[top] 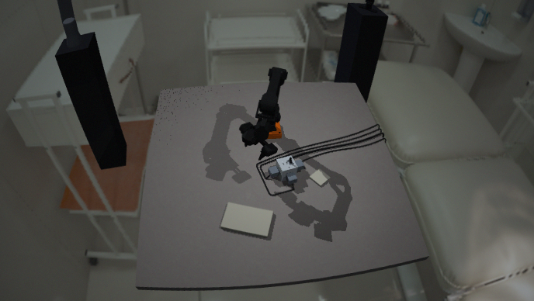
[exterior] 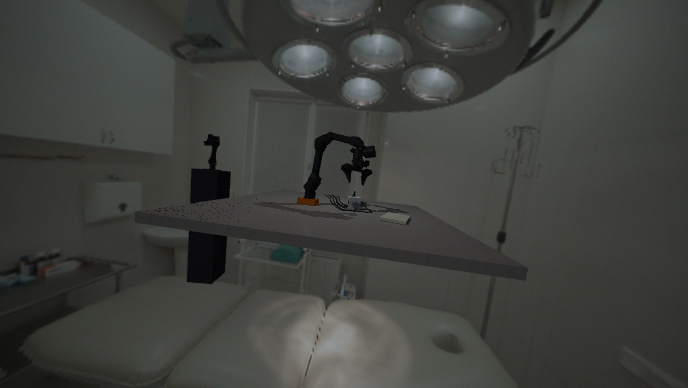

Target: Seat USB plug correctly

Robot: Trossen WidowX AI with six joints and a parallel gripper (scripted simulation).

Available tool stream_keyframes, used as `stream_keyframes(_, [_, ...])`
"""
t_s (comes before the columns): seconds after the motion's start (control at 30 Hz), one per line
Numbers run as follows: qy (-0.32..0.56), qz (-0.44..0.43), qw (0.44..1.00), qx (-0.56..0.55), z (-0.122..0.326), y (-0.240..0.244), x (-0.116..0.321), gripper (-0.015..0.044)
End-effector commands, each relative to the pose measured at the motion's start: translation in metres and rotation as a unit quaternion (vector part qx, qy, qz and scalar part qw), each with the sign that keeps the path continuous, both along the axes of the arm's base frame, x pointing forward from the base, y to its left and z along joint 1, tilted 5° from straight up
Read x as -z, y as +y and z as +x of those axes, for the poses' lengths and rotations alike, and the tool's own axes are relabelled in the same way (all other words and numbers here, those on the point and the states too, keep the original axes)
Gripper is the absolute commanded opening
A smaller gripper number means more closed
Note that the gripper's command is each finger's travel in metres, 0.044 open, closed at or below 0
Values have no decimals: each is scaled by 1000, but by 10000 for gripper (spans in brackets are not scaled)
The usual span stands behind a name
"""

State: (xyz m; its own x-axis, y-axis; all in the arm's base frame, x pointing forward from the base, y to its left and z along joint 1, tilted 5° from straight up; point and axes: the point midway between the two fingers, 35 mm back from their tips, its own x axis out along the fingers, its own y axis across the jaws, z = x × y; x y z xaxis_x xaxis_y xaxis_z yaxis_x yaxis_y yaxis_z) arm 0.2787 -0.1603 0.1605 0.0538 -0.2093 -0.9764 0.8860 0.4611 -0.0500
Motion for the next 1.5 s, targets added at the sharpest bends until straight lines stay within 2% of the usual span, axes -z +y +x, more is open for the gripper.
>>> stream_keyframes(0.0, [-15,70,995,63,17,72,10,440])
stream_keyframes(0.23, [0,143,979,146,18,157,16,440])
stream_keyframes(0.3, [4,151,976,157,17,167,16,440])
stream_keyframes(1.47, [5,151,976,157,16,169,38,440])
